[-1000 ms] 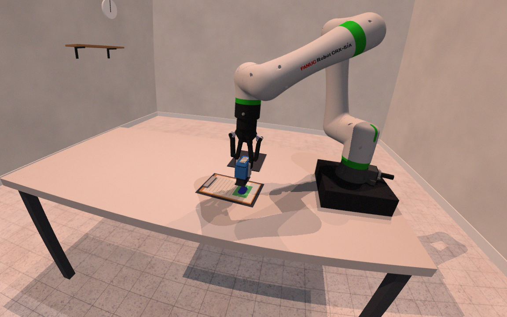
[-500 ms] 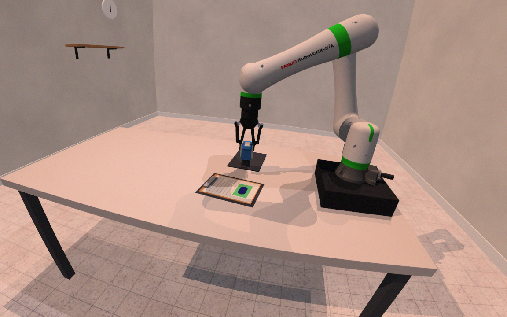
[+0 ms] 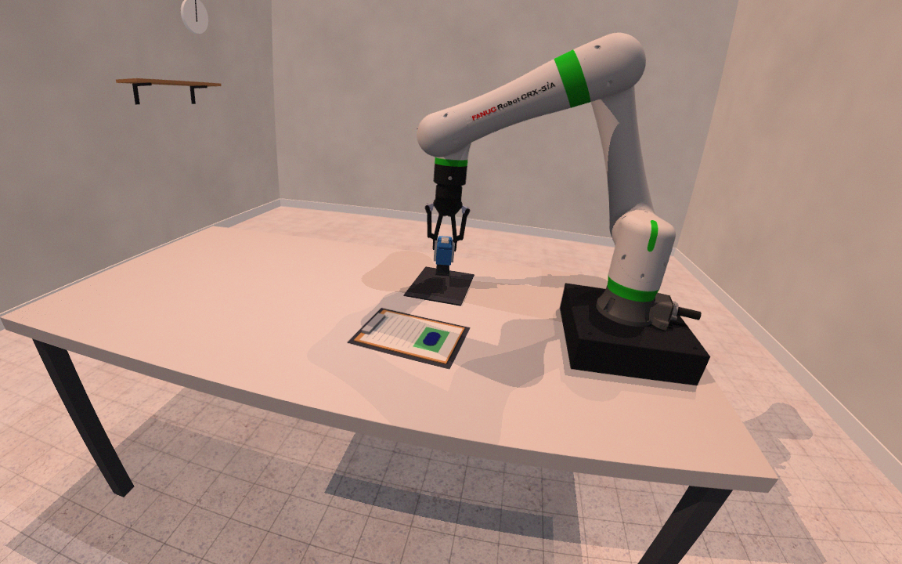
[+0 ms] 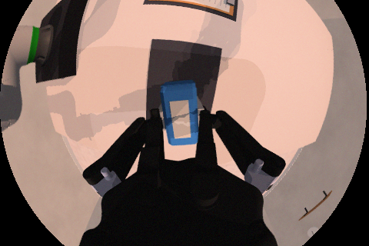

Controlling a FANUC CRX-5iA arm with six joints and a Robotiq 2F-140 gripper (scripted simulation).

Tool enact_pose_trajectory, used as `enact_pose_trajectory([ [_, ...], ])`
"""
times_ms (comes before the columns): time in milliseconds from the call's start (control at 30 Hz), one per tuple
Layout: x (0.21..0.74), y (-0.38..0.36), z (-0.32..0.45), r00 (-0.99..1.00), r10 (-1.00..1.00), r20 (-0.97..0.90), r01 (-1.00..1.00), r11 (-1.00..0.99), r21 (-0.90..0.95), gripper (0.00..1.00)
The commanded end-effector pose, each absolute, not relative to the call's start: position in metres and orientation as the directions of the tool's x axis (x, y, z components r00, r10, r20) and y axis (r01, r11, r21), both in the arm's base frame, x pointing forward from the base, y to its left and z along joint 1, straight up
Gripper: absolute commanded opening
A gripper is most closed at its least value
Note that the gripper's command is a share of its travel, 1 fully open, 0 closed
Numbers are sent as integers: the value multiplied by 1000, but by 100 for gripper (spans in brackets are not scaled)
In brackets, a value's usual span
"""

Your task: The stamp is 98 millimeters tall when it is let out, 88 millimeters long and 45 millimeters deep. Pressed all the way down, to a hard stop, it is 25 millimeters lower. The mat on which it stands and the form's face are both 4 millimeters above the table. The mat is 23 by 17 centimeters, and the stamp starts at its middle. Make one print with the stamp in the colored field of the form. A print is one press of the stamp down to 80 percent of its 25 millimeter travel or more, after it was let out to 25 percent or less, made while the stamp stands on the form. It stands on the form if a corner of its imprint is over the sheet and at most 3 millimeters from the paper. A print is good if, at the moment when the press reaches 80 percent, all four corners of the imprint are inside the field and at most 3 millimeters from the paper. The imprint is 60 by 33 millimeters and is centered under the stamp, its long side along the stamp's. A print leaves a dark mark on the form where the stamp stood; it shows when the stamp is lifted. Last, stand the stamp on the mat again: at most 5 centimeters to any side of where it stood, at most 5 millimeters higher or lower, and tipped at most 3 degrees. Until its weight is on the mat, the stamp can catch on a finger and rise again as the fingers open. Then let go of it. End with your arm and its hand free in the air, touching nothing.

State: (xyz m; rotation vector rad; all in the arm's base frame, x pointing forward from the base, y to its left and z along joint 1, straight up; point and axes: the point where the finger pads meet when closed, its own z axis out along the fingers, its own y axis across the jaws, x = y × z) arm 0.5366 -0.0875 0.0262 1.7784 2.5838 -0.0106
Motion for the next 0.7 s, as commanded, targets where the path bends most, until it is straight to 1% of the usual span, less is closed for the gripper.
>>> enact_pose_trajectory([
  [0,545,-106,25,-358,934,-6,934,358,-4,17],
  [133,550,-120,25,-358,934,-6,934,358,-4,17],
  [467,550,-120,25,-358,934,-6,934,358,-4,17],
  [667,539,-92,26,-358,934,-6,934,358,-4,17],
])
